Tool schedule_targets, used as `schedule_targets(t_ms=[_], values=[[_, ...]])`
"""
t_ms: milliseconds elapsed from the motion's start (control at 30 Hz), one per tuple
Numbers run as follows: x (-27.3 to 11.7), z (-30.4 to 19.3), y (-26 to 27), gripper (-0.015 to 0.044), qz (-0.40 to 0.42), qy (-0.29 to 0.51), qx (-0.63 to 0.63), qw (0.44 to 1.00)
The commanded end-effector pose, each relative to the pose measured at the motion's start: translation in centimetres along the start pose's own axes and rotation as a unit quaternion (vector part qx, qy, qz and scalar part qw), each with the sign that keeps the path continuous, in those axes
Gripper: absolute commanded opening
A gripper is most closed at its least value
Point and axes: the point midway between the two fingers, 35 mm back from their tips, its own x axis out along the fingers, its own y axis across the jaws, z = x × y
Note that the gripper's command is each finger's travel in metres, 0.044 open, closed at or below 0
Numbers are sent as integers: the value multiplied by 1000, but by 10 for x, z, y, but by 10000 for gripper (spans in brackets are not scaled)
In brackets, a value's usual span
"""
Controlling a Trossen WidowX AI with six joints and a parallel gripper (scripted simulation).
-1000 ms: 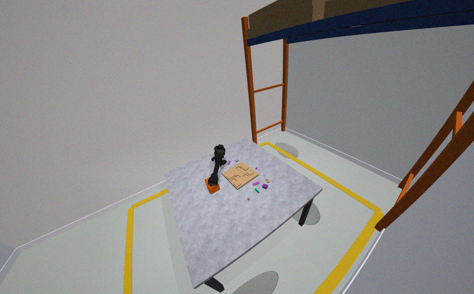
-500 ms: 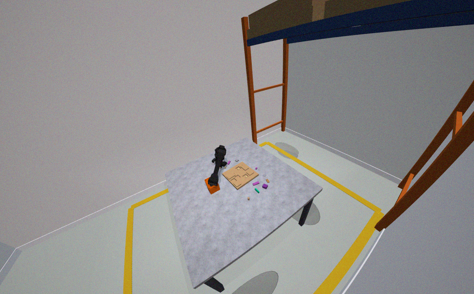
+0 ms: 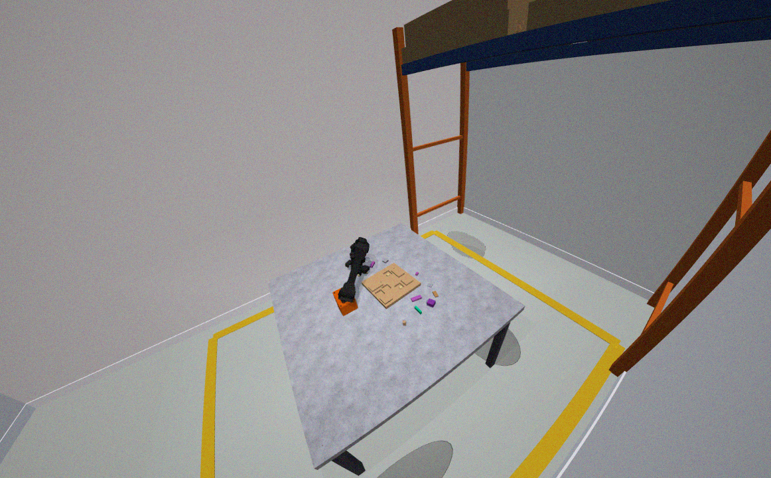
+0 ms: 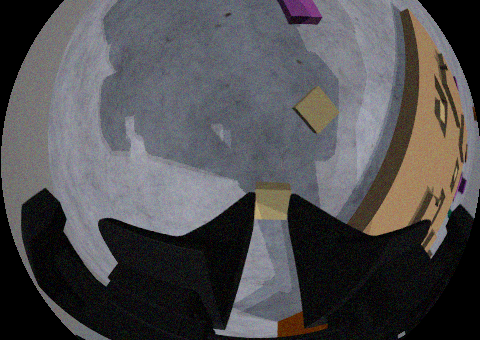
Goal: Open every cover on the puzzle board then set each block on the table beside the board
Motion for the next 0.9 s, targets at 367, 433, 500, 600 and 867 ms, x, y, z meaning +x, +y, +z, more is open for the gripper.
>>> schedule_targets(t_ms=[367, 433, 500, 600, 867], values=[[10, -3, -1, 159, -2, 3, 0, 1000], [10, -3, -1, 211, -2, 3, 0, 1000], [10, -3, -1, 264, -2, 3, 0, 1000], [10, -3, -1, 342, -2, 3, 0, 1000], [-4, -2, 0, 440, -1, 3, -1, 1000]])
